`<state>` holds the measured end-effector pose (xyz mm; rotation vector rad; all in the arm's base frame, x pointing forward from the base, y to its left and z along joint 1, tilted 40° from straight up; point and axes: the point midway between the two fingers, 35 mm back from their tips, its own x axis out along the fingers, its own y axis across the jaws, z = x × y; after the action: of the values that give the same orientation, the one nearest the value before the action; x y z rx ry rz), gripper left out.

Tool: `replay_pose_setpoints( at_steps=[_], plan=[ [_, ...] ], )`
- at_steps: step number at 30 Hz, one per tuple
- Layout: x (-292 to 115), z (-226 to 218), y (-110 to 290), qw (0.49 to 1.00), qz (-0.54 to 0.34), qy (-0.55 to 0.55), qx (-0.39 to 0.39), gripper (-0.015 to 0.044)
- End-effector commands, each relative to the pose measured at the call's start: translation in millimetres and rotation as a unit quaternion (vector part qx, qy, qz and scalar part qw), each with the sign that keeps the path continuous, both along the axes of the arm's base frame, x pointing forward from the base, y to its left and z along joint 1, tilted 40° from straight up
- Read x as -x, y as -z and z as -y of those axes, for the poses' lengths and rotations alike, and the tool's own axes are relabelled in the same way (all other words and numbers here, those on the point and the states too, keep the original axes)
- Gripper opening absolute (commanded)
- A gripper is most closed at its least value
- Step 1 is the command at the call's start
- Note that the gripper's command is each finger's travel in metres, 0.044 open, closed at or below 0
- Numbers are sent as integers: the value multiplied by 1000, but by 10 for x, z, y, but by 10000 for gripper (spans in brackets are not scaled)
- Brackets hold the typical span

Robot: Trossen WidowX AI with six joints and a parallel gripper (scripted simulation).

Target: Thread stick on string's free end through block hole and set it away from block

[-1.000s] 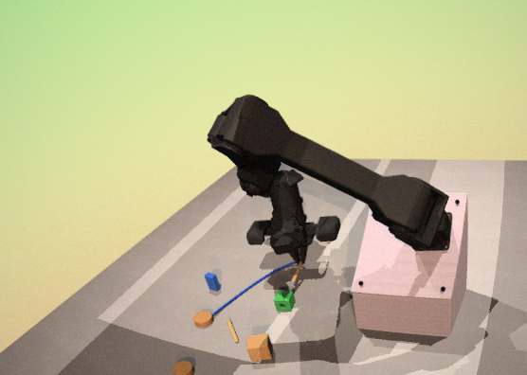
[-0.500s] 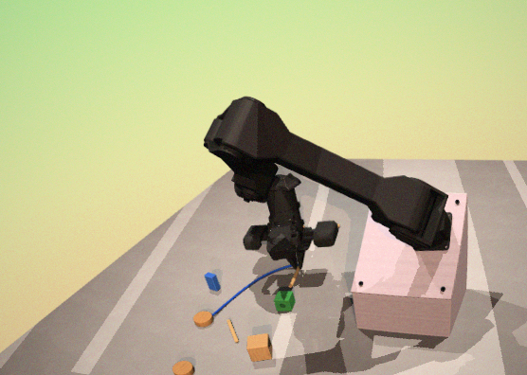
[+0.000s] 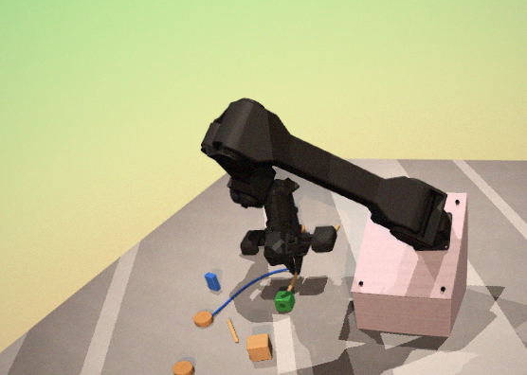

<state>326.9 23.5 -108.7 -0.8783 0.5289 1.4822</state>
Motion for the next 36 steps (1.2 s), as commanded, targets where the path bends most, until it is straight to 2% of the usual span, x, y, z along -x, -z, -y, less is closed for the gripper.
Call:
replay_pose_setpoints(
  at_steps=[1,36],
  plan=[
    [20,-51,-31,1000,-1,1,-2,0],
    [121,-399,-306,1000,-2,1,-2,0]
  ],
)
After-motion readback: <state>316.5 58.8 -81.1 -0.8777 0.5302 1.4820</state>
